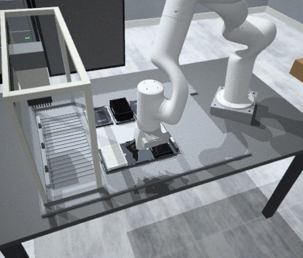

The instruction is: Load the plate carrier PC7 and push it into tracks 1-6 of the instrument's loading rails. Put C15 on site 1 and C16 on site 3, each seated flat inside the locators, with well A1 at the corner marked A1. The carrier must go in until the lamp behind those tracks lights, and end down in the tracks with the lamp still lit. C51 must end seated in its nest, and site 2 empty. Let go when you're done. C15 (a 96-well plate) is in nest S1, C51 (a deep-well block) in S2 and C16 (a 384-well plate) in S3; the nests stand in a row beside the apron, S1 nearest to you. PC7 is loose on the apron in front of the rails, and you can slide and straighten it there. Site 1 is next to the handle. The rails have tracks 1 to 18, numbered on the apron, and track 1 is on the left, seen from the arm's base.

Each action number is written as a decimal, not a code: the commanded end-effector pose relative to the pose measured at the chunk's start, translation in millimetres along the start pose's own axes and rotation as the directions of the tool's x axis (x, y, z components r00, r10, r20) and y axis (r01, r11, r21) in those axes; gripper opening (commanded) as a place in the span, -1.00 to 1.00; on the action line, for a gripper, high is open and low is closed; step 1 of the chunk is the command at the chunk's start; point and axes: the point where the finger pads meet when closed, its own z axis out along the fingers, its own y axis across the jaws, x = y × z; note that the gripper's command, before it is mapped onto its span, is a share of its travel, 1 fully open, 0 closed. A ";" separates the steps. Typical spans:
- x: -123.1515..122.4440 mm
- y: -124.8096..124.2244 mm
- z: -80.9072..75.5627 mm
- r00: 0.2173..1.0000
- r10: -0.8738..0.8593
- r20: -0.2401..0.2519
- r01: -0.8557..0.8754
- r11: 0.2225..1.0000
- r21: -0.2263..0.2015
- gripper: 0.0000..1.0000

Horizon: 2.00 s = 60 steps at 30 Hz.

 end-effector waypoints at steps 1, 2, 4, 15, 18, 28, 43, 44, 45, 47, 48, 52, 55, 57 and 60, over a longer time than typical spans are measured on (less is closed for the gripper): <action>0.4 0.9 4.1 1.000 0.000 -0.001 0.000 1.000 -0.002 1.00; 0.4 0.9 4.1 1.000 0.000 -0.001 0.000 1.000 -0.002 1.00; 0.4 0.8 7.3 1.000 0.000 -0.001 0.000 1.000 -0.002 1.00; 0.4 0.9 25.7 1.000 0.000 -0.001 0.000 1.000 -0.002 1.00; 0.4 0.9 29.1 1.000 0.000 -0.001 0.000 1.000 -0.002 1.00; 0.4 0.9 44.1 1.000 0.000 -0.001 0.000 1.000 -0.002 1.00; 0.4 0.9 63.9 1.000 0.000 -0.001 0.000 1.000 -0.002 1.00; 0.4 0.9 63.9 1.000 0.000 -0.001 0.000 1.000 -0.002 1.00; 0.4 0.9 64.0 1.000 0.000 -0.001 0.000 1.000 -0.002 1.00; 0.4 0.9 64.0 1.000 0.000 -0.001 0.000 1.000 -0.002 1.00; 0.4 0.9 64.0 1.000 0.000 -0.001 0.000 1.000 -0.002 1.00; 0.4 0.9 64.6 1.000 0.000 -0.001 0.000 1.000 -0.002 1.00; 0.4 0.9 66.0 1.000 0.000 -0.001 0.000 1.000 -0.002 1.00; 0.4 0.9 67.3 1.000 0.000 -0.001 0.000 1.000 -0.002 1.00; 0.4 0.9 69.3 1.000 0.000 -0.001 0.000 1.000 -0.002 1.00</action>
